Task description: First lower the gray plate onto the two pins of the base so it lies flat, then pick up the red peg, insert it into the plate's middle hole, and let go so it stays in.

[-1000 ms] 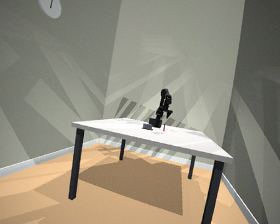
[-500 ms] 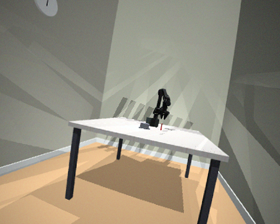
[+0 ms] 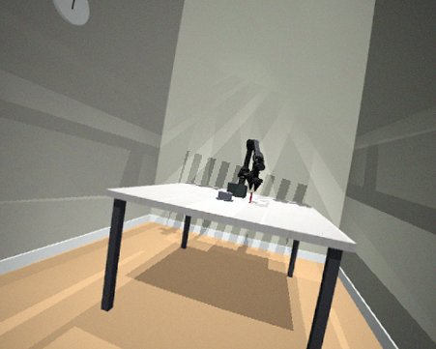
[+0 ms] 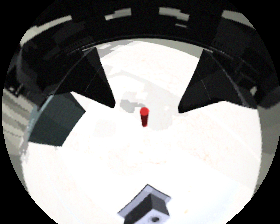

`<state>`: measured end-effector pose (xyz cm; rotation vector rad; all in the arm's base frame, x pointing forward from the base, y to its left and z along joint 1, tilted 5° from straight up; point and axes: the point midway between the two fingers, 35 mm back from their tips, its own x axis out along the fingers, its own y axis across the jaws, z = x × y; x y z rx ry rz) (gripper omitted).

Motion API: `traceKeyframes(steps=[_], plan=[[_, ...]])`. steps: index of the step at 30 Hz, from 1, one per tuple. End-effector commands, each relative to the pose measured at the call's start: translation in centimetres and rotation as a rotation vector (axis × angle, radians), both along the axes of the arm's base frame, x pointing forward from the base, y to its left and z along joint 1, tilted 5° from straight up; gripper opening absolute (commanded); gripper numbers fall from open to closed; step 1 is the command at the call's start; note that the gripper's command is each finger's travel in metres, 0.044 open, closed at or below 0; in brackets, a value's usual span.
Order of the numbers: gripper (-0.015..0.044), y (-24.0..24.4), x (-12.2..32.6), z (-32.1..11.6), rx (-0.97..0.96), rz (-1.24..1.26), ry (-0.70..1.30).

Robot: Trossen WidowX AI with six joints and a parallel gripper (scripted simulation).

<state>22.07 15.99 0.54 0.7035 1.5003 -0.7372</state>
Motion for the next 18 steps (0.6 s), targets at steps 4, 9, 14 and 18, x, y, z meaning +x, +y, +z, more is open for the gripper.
traceKeyframes(steps=[4, 9, 14, 18], plan=[[0.0440, -0.1, -0.3, -1.2, -0.002, -0.005, 0.008], [0.0440, 0.0, -0.3, -2.1, -0.002, -0.005, 0.008], [0.0440, 0.0, -0.3, -2.9, -0.002, -0.006, 0.008], [0.0440, 0.0, -0.3, -3.5, -0.002, -0.006, 0.008]])
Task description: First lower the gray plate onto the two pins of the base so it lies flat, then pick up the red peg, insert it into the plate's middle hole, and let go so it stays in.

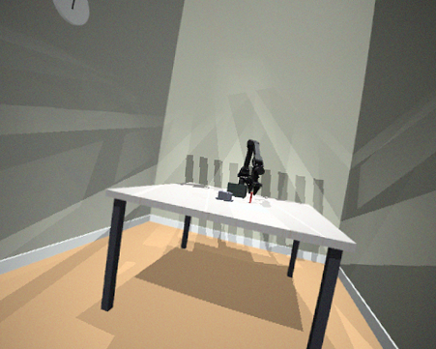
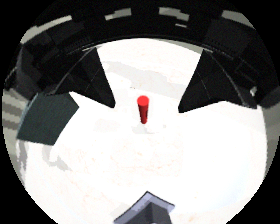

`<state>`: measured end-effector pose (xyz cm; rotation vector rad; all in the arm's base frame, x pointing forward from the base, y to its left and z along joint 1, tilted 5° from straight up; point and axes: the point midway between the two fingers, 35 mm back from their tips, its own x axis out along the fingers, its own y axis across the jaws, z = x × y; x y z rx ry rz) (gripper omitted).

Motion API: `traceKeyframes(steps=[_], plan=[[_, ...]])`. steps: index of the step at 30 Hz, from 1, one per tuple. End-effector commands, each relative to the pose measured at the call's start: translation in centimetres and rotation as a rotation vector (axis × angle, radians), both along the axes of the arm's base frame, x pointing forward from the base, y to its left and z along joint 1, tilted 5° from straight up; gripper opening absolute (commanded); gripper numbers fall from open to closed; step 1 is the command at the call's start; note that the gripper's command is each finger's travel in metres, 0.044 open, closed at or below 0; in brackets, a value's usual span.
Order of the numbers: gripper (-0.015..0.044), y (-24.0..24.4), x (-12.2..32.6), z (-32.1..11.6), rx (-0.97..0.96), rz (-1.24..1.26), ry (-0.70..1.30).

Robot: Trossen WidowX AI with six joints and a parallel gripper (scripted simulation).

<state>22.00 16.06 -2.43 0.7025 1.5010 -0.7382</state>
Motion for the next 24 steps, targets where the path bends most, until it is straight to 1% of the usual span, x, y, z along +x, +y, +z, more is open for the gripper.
traceKeyframes(steps=[1, 12, 24], plan=[[0.0440, -0.1, -0.3, -0.7, -0.002, -0.006, 0.007], [0.0440, -0.2, -0.5, -2.3, -0.002, -0.006, 0.007], [0.0125, -0.2, -0.5, -2.3, -0.002, -0.006, 0.007]])
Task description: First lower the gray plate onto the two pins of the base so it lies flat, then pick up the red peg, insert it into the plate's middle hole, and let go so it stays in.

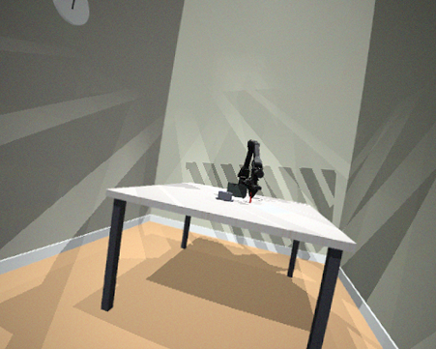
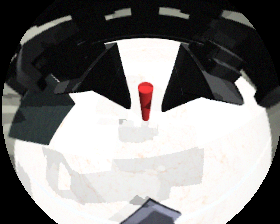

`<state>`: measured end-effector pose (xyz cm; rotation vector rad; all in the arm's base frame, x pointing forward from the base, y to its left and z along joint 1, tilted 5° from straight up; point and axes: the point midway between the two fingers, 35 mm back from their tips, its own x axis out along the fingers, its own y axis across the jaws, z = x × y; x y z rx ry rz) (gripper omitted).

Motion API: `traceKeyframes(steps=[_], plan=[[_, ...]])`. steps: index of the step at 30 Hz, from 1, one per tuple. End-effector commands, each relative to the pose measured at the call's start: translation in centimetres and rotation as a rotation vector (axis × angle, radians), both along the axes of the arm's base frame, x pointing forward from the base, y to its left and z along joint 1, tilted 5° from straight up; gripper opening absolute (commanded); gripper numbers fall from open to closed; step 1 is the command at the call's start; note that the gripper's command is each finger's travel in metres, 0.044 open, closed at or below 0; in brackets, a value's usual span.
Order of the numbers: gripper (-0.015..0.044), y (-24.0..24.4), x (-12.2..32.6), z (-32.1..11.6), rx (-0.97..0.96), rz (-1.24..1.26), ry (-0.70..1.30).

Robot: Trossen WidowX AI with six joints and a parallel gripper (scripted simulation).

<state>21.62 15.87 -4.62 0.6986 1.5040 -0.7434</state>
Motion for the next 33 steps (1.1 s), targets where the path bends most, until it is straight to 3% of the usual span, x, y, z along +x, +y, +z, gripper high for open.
traceKeyframes(steps=[1, 3, 10, 33], plan=[[0.0099, 0.0, -0.1, -0.1, 0.002, -0.006, 0.002], [0.0046, 0.0, -0.1, -0.1, 0.002, -0.006, 0.002], [0.0000, 0.0, -0.1, -0.1, 0.002, -0.006, 0.002], [0.0000, 0.4, 0.8, 5.8, 0.002, -0.006, 0.001]])
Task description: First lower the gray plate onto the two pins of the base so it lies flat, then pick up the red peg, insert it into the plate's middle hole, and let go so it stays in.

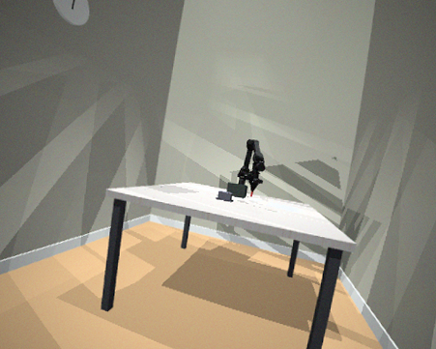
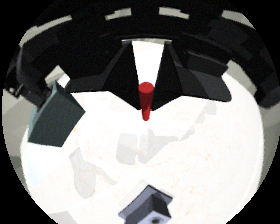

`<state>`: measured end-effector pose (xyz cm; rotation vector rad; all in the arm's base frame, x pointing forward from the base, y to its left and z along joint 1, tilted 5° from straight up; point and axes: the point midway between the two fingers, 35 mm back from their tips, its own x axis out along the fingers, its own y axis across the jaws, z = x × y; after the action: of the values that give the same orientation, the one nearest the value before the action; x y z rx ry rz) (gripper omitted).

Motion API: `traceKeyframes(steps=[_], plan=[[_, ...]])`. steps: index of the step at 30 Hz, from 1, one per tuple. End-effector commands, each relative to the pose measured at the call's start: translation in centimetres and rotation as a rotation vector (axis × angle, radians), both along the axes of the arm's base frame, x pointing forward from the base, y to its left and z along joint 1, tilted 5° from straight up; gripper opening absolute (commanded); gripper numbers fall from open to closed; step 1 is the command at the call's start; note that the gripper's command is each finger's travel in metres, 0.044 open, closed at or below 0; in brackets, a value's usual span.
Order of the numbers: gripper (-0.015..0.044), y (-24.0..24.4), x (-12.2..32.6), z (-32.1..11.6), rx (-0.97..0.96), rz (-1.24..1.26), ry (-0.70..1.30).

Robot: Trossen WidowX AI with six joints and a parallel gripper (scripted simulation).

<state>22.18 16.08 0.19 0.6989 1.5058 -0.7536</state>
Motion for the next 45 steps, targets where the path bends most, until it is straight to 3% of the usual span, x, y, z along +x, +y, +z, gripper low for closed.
traceKeyframes(steps=[1, 7, 45], plan=[[0.0000, 0.2, 0.3, 1.3, 0.006, 0.001, -0.005], [0.0000, 0.2, 0.4, 3.2, 0.006, 0.001, -0.005], [0.0000, -5.4, 7.4, 2.2, 0.017, -0.033, -0.007]])
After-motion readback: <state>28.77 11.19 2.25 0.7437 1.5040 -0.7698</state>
